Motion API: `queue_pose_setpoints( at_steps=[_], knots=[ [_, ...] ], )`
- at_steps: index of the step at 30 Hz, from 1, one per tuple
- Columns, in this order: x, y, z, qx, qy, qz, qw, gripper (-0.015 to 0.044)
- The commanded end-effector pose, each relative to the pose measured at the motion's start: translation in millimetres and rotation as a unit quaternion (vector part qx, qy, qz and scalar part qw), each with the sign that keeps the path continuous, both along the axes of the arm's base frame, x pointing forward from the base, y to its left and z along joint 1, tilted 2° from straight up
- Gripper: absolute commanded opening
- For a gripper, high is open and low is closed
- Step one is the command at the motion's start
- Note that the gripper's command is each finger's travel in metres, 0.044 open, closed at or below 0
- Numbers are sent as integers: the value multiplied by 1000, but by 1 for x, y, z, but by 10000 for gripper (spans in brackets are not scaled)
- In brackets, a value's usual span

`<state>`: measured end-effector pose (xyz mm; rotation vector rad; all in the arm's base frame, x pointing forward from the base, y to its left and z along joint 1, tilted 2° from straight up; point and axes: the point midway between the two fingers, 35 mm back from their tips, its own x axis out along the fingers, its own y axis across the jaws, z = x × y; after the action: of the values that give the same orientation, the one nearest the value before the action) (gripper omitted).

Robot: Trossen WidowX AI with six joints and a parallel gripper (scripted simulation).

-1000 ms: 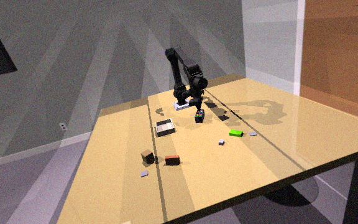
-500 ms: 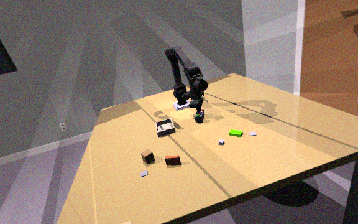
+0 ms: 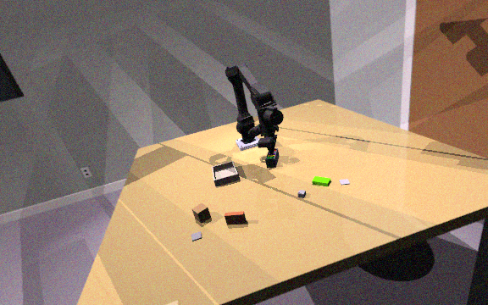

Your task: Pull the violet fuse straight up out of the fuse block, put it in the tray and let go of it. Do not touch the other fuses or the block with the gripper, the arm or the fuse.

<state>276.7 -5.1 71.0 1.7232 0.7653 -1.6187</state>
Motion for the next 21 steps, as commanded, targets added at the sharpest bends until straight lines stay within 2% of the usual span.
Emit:
queue_pose_setpoints(
  at_steps=[1, 14, 21],
  knots=[
    [-1, -1, -5, -2, 3, 0, 1000, 61],
    [-1, -1, -8, -2, 3, 0, 1000, 61],
    [-1, 0, -7, 0, 2, 0, 1000, 15]
  ],
)
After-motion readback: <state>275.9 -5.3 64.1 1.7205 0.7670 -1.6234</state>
